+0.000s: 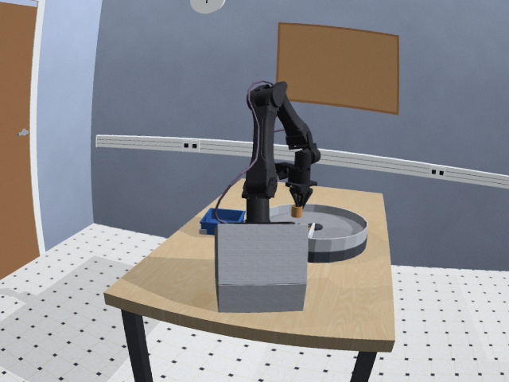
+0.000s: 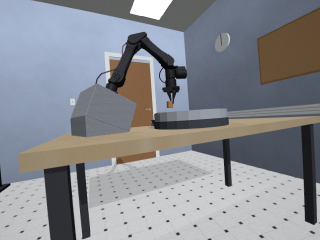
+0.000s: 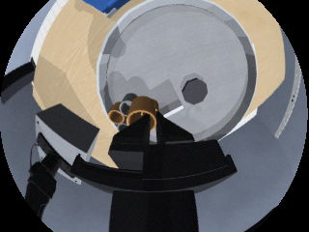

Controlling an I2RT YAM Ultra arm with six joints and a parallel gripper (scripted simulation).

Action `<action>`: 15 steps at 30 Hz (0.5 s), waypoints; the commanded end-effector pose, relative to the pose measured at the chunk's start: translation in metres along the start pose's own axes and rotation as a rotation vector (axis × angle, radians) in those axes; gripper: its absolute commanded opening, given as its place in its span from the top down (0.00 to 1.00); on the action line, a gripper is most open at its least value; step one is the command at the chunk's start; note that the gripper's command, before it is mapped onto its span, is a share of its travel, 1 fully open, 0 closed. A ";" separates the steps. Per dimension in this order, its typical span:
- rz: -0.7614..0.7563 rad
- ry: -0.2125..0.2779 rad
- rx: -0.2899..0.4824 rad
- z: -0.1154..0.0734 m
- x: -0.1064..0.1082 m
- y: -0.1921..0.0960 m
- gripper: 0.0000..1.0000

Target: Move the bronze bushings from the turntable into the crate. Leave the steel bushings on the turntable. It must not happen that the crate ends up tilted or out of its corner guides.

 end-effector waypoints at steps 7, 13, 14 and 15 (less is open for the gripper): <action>0.019 -0.013 -0.015 -0.010 -0.006 0.001 1.00; -0.002 -0.027 -0.009 -0.013 -0.002 0.016 1.00; -0.001 -0.027 -0.009 -0.013 -0.001 0.019 1.00; -0.001 -0.027 -0.010 -0.013 0.000 0.022 1.00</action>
Point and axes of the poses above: the point where the finger pads meet when closed, its own z axis out along the fingers, its own x axis across the jaws, y = z × x, the point moved 9 cm from there along -z, back along the fingers
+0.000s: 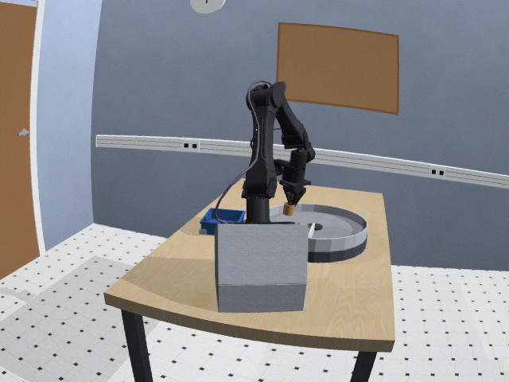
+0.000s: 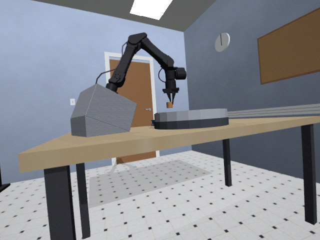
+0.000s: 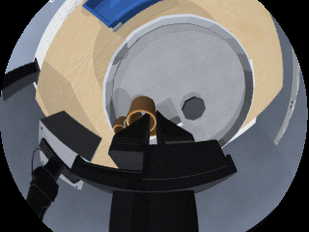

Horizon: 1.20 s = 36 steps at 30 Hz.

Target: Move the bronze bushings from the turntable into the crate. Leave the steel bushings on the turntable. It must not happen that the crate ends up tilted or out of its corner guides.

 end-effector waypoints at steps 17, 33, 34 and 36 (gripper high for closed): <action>0.031 -0.009 0.088 0.005 0.017 0.089 1.00; 0.030 -0.011 0.085 0.015 0.042 0.212 1.00; 0.030 -0.011 0.085 0.015 0.043 0.219 1.00; 0.030 -0.011 0.085 0.015 0.043 0.219 1.00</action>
Point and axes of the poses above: the point where the finger pads meet when closed, its own z axis out along the fingers, its own x axis across the jaws, y = z × x, the point moved 9 cm from there along -z, back along the fingers
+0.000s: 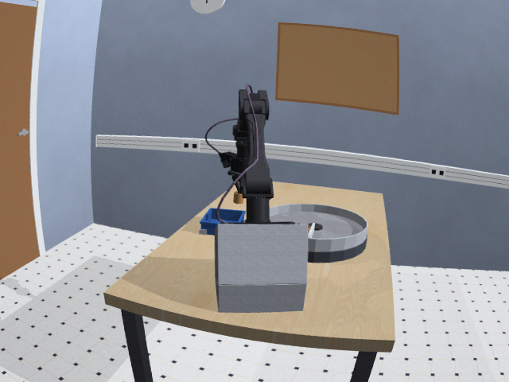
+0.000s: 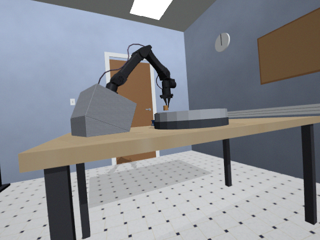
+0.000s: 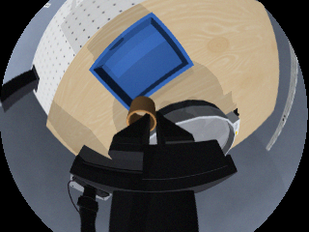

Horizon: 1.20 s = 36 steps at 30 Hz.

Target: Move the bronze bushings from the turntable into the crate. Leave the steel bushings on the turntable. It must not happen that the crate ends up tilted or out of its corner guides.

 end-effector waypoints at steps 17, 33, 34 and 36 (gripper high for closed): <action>0.046 0.014 0.056 -0.001 0.012 0.063 1.00; 0.046 0.014 0.050 -0.003 0.014 0.076 1.00; 0.046 0.014 0.050 -0.003 0.014 0.076 1.00; 0.042 0.012 0.045 -0.005 0.014 0.076 1.00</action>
Point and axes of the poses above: the point where the finger pads meet when closed, its own z axis out along the fingers, its own x axis across the jaws, y = z × x, the point moved 9 cm from there along -z, back along the fingers
